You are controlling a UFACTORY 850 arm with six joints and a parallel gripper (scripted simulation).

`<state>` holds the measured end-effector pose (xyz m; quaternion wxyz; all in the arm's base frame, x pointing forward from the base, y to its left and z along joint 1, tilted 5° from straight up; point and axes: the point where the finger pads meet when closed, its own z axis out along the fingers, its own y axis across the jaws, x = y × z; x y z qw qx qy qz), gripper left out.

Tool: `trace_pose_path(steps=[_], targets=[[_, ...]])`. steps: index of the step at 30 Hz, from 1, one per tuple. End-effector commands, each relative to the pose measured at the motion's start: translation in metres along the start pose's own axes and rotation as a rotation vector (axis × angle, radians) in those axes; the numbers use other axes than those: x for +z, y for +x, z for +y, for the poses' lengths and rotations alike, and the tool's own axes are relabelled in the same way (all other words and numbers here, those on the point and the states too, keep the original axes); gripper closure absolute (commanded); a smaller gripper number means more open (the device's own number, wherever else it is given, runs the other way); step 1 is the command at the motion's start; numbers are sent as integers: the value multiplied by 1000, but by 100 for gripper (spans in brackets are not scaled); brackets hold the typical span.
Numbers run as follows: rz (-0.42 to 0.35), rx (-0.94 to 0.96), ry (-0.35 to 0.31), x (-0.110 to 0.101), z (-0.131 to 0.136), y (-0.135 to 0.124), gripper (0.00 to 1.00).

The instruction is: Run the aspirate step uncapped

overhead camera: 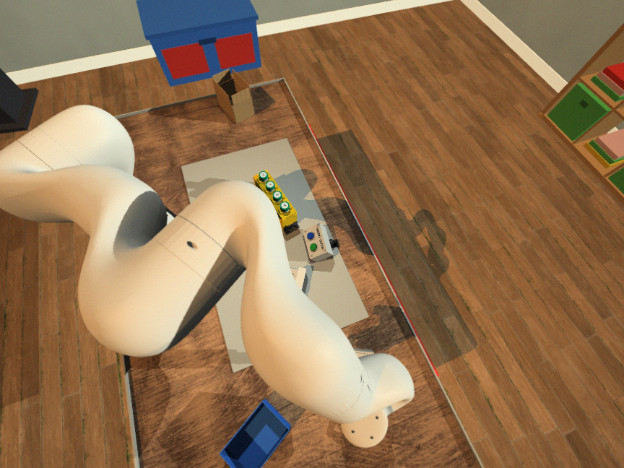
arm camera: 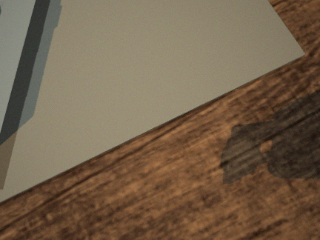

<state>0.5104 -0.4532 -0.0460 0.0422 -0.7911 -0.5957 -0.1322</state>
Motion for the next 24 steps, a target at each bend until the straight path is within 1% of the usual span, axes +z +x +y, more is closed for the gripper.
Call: trace_pose_path(steps=[1, 17, 18, 24], targets=[[-1, -1, -2, -1, 1, 0, 0], [-1, -1, -2, -1, 1, 0, 0], [-1, -1, -2, -1, 1, 0, 54], [-1, -1, -2, -1, 1, 0, 54]])
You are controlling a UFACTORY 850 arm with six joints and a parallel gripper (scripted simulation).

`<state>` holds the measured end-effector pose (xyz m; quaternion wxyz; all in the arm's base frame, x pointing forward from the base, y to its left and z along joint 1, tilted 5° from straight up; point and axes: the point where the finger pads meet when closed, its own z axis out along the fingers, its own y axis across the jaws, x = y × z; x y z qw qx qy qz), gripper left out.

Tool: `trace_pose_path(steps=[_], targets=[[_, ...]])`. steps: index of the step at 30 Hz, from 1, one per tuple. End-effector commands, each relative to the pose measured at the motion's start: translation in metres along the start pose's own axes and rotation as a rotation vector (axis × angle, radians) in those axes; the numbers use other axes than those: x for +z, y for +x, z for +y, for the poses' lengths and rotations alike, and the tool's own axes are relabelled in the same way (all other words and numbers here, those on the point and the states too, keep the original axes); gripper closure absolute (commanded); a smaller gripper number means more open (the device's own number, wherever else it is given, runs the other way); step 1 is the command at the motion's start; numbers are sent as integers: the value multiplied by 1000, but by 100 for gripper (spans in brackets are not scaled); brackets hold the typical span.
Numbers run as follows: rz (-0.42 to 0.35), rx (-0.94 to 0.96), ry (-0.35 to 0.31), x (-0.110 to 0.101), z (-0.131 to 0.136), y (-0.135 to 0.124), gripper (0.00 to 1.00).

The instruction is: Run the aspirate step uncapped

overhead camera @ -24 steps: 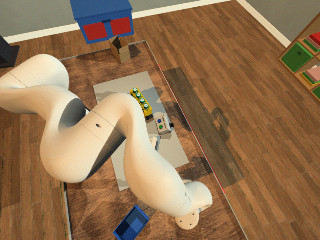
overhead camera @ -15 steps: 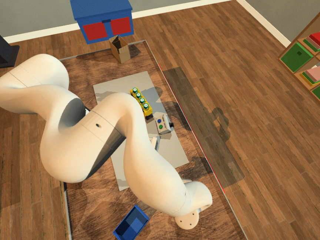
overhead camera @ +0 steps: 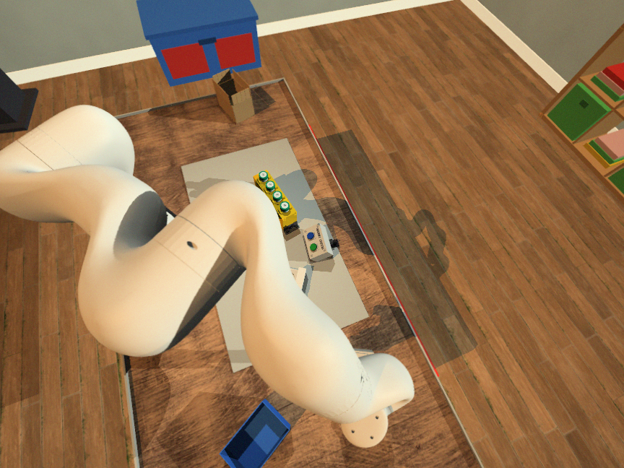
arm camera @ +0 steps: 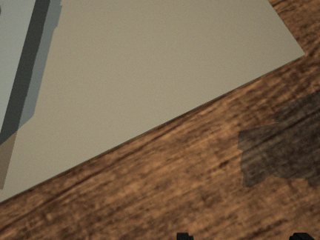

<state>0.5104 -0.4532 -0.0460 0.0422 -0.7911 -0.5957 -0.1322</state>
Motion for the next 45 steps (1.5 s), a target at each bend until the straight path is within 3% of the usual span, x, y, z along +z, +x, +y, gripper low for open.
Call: trace_pose_path(steps=[1, 28, 31, 45], targets=[[-1, -1, -2, -1, 1, 0, 54], [-8, -16, 1, 0, -3, 7, 54], [-59, -3, 86, 4, -16, 14, 54], [-190, -24, 210, 11, -45, 39, 54]])
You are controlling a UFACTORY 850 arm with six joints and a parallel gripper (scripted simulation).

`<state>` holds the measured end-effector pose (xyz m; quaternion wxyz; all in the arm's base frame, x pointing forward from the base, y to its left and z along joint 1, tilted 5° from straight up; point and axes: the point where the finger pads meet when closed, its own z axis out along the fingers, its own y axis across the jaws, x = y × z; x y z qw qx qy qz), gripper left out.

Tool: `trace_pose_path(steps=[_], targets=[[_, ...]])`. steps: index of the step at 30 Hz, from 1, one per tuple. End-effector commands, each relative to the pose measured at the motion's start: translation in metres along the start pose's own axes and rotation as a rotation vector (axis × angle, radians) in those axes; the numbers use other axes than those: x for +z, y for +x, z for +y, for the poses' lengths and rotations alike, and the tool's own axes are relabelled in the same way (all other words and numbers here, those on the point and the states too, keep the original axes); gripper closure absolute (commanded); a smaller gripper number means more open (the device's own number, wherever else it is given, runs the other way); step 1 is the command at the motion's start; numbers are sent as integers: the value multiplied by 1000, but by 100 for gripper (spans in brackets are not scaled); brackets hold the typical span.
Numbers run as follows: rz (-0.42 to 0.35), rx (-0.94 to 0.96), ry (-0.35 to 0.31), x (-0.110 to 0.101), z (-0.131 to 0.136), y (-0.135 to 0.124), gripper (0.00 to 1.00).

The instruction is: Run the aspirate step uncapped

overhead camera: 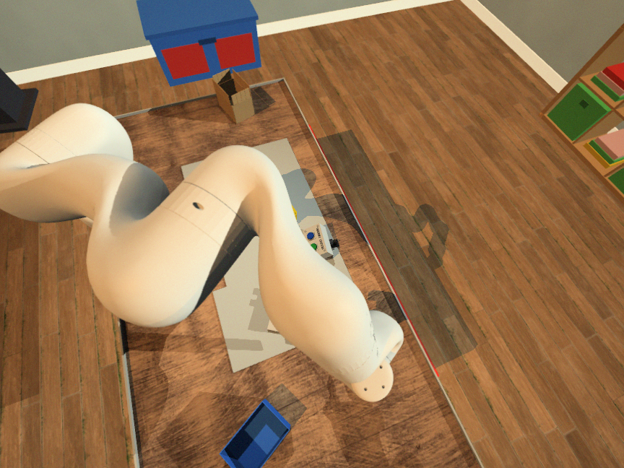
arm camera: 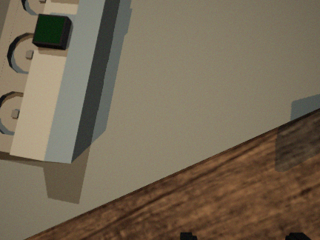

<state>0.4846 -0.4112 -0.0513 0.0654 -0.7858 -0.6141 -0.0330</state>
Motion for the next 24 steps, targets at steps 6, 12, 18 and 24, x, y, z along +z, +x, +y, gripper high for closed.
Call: trace_pose_path(steps=[6, 12, 18, 24], targets=[[-147, -20, 95, 2, -21, 22, 54], [-253, -54, 119, 2, -30, 38, 54], [-325, -85, 116, 0, -34, 52, 54], [-407, -137, 86, -1, -37, 72, 54]])
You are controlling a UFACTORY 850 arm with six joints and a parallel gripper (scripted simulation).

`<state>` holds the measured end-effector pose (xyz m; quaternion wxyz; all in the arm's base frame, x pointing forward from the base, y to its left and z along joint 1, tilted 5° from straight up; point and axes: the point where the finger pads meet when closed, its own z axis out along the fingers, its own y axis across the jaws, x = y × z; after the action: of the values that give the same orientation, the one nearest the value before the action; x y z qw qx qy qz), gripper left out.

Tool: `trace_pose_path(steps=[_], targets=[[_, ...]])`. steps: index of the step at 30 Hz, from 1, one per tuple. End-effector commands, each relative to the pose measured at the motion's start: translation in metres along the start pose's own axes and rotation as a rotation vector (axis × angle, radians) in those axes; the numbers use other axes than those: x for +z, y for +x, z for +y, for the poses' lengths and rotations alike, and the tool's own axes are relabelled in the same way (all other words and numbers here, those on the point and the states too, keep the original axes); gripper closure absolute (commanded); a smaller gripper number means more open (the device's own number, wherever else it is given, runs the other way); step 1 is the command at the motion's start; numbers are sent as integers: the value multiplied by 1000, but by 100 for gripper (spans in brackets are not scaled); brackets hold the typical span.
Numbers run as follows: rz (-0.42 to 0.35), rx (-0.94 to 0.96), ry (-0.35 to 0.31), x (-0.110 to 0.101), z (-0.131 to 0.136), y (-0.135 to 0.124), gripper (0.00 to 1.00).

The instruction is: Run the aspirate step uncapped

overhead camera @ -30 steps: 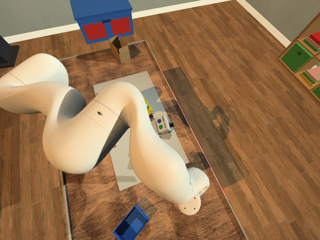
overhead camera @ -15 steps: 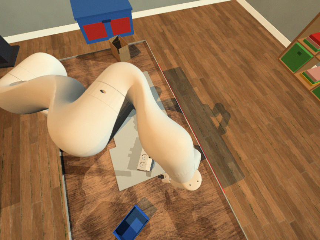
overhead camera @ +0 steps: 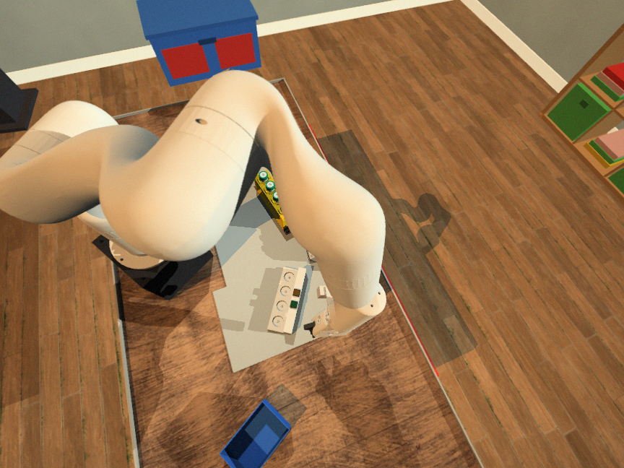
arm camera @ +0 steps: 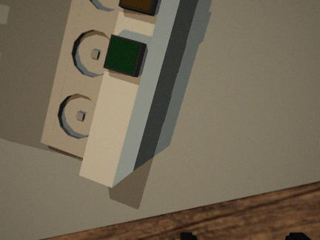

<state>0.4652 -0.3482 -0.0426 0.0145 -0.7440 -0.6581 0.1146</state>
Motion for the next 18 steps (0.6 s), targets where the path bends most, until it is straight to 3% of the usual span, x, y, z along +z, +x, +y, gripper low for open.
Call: trace_pose_path(steps=[1, 9, 11, 18], targets=[[-111, -23, -22, -7, -1, 17, 54], [-155, -55, -56, -13, 0, 35, 54], [-185, -89, -96, -16, 0, 44, 54], [-195, -108, -117, -22, 1, 66, 54]])
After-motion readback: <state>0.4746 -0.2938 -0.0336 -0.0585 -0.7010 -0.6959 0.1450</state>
